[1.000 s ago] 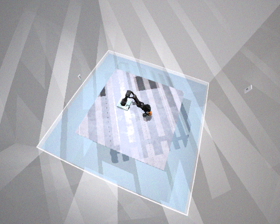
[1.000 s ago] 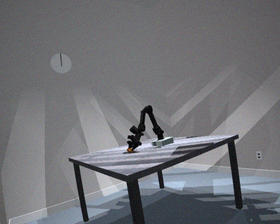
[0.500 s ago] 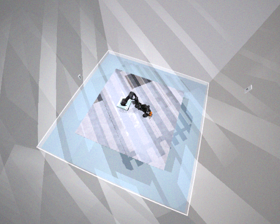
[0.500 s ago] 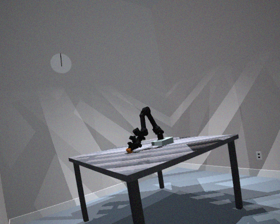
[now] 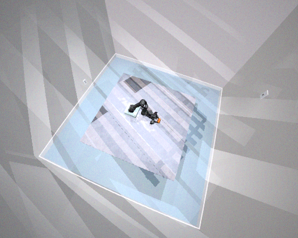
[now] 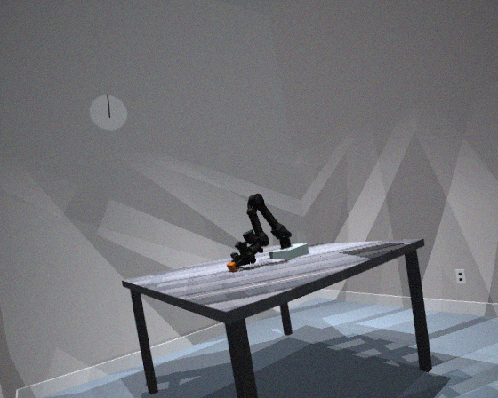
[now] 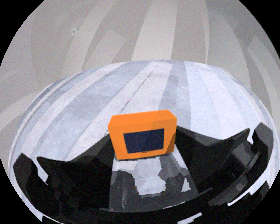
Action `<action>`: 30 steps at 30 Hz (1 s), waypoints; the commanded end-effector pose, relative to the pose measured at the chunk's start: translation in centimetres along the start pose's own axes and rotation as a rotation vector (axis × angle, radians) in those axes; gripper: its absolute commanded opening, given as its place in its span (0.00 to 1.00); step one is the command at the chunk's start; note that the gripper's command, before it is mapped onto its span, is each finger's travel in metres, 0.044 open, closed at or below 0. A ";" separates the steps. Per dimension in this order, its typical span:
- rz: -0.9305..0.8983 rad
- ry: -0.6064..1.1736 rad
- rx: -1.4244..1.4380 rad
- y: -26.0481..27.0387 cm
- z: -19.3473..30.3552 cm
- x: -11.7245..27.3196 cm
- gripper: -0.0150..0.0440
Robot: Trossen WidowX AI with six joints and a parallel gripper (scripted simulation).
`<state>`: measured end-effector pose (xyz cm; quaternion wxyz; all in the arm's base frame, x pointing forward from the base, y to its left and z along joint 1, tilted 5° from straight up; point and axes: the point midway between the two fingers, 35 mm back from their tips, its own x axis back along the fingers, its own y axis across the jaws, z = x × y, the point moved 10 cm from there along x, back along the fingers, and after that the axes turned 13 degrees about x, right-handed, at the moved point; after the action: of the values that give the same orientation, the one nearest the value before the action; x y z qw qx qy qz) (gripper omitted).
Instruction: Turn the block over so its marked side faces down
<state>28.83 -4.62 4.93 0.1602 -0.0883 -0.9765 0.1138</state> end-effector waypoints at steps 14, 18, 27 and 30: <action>0.011 -0.032 0.006 0.0 0.3 0.4 0.25; 0.011 -0.032 0.006 0.0 0.3 0.4 0.39; 0.011 -0.032 0.006 0.0 0.3 0.4 0.79; 0.011 -0.032 0.006 0.0 0.3 0.4 0.92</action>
<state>28.41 -4.56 4.83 0.1422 -0.0904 -0.9788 0.1164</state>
